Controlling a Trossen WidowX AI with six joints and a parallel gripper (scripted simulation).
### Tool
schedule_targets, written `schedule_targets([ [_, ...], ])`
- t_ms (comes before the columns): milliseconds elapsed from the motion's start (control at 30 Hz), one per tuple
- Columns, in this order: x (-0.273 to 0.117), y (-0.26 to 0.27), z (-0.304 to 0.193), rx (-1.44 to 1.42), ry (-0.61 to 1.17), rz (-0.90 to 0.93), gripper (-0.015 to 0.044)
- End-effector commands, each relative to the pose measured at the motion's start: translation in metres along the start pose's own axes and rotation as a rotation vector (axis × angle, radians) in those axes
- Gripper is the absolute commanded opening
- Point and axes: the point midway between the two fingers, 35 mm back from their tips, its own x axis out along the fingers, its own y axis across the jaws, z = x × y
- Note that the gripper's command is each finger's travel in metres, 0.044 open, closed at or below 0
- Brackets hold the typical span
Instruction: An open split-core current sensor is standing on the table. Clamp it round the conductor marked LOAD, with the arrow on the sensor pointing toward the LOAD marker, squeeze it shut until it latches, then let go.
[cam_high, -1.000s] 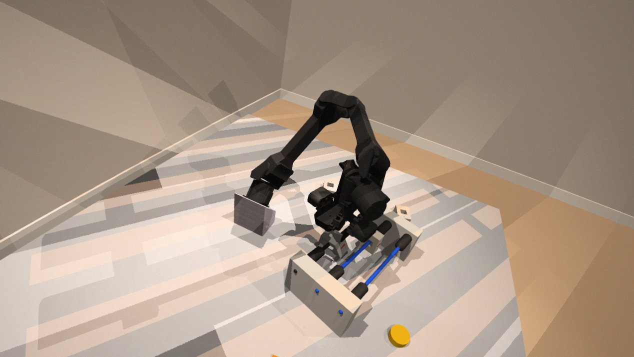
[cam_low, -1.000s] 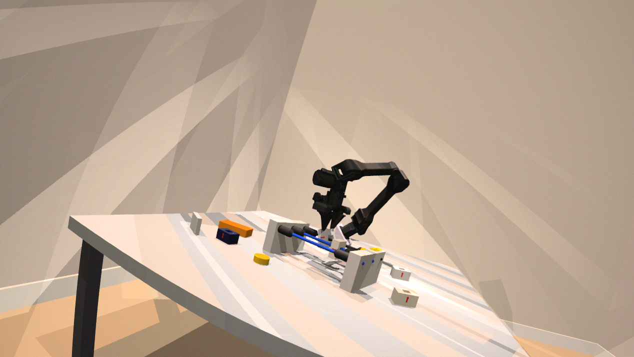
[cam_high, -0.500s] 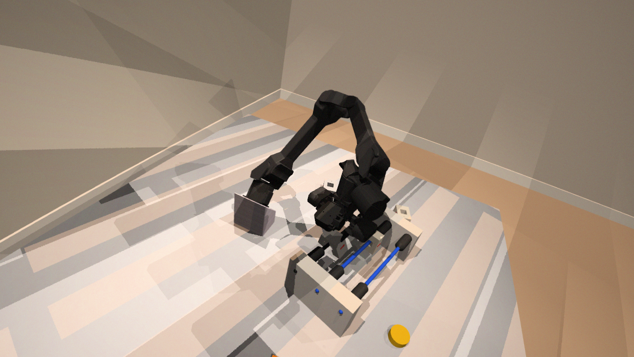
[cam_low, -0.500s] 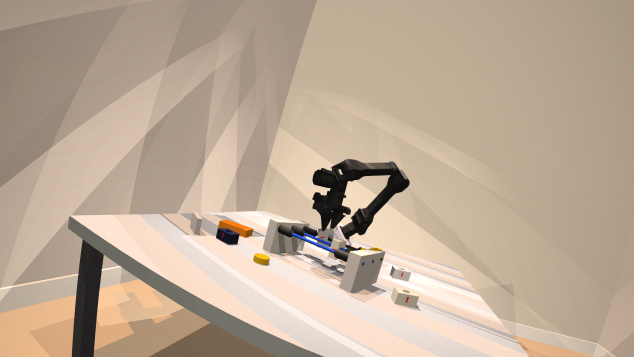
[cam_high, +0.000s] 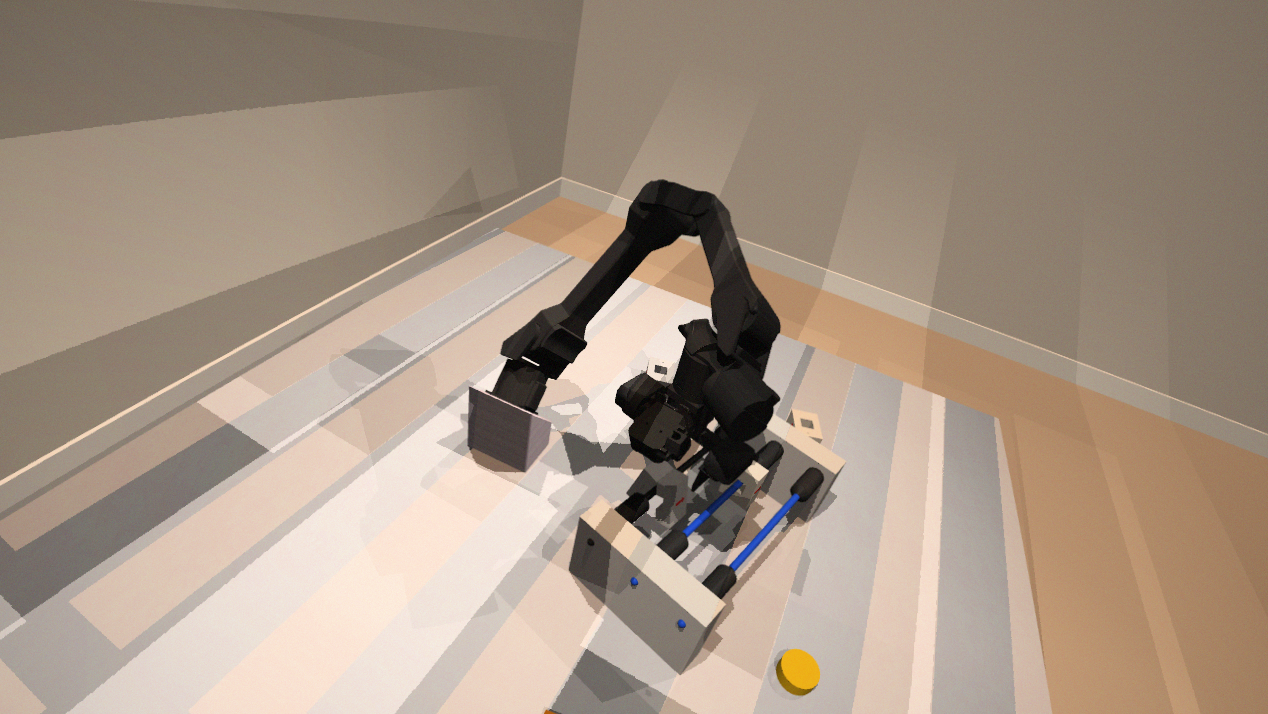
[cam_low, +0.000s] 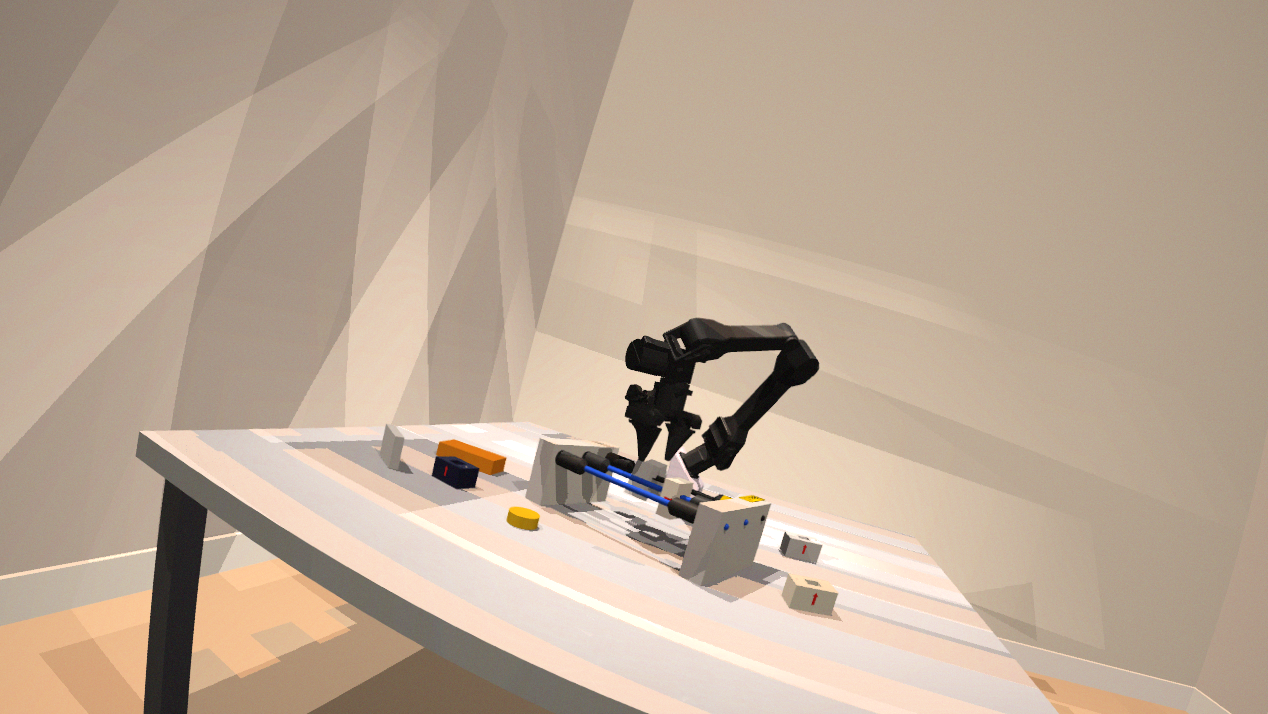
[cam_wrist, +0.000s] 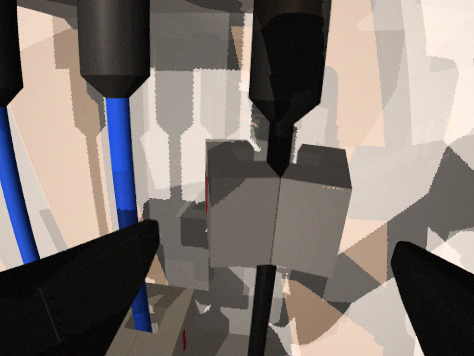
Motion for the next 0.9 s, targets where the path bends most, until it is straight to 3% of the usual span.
schedule_targets([
  [0,0.009,0.000,0.001,0.000,-0.002,0.001,0.0440],
  [100,0.037,0.000,0.002,0.002,0.002,0.008,0.0440],
  [867,0.067,0.000,0.002,0.002,0.003,0.008,0.0440],
])
